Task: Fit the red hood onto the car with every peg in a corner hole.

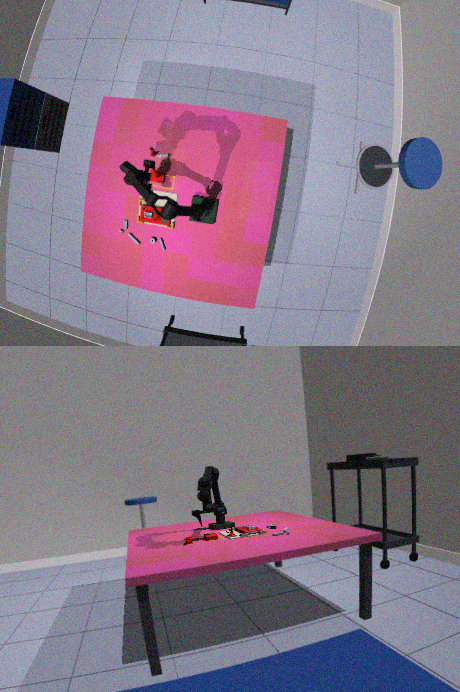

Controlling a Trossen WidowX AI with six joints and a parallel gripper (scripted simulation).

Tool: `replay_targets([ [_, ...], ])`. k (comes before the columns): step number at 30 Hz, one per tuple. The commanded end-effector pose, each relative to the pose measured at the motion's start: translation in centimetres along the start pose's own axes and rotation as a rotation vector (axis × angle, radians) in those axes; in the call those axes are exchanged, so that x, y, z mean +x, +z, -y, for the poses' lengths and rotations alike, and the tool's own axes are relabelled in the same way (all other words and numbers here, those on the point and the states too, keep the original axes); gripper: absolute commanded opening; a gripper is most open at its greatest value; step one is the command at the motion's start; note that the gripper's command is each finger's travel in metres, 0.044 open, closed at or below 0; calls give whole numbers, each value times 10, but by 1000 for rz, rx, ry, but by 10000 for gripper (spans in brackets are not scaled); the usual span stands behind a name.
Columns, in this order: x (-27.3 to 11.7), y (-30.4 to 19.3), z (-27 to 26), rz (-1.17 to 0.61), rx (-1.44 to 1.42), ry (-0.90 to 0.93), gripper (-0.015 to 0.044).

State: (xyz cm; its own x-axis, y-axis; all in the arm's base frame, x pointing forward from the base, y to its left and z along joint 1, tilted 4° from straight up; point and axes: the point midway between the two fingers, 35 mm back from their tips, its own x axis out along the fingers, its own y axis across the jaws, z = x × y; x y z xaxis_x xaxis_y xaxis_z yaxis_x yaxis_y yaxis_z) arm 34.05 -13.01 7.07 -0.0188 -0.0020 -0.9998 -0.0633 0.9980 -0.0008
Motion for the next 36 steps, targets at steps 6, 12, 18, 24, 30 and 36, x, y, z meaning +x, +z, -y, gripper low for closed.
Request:
replay_targets([
  [6, 10, -1, 1, -12, -4, -1, 440],
  [12, 15, -1, 1, -12, -4, -1, 440],
  [18, 19, -1, 1, -12, -4, -1, 440],
  [24, 24, -1, 1, -12, -4, -1, 440],
  [30, 28, -1, 1, -12, -4, -1, 440],
  [36, 33, -1, 0, -12, -4, -1, 440],
])
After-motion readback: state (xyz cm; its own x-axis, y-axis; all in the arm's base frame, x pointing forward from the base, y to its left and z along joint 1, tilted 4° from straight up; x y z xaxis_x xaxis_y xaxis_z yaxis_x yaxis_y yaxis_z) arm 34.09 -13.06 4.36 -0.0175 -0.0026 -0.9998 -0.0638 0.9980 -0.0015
